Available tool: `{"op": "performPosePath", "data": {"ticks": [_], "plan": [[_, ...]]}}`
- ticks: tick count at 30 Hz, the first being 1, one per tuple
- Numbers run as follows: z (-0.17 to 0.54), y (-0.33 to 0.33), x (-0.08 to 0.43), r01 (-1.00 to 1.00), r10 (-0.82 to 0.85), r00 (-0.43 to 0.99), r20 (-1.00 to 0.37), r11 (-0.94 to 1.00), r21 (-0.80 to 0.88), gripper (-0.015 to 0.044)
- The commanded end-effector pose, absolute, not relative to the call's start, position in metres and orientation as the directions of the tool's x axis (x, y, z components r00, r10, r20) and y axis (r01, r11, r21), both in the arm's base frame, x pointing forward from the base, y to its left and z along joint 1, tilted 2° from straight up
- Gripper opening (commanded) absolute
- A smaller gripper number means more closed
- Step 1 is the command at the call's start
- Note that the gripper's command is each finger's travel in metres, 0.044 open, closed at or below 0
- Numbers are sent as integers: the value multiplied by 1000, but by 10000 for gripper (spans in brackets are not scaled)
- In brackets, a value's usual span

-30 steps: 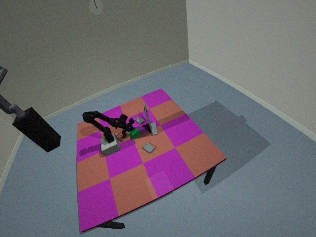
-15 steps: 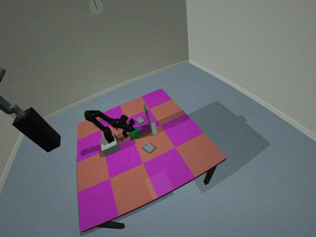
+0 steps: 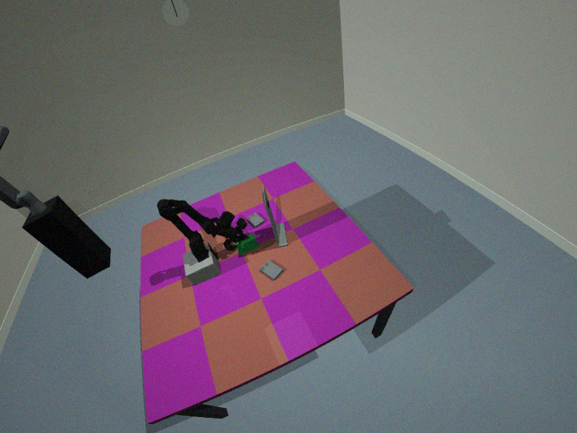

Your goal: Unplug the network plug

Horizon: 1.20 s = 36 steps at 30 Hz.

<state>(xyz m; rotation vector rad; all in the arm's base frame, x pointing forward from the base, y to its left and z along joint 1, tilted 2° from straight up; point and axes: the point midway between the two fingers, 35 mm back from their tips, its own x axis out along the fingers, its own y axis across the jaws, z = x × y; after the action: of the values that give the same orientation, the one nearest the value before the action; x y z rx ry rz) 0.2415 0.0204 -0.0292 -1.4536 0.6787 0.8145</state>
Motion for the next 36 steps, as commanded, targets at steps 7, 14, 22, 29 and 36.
{"op": "performPosePath", "data": {"ticks": [7,14,22,29,36], "plan": [[-38,21,238,-821,69,565,-822,-54,-569,0],[-42,21,237,-821,69,565,-822,-54,-569,0],[-47,21,236,-821,69,565,-822,-54,-569,0],[-51,21,235,-821,69,565,-822,-54,-569,0],[-54,21,234,-821,69,565,-822,-54,-568,0]]}}
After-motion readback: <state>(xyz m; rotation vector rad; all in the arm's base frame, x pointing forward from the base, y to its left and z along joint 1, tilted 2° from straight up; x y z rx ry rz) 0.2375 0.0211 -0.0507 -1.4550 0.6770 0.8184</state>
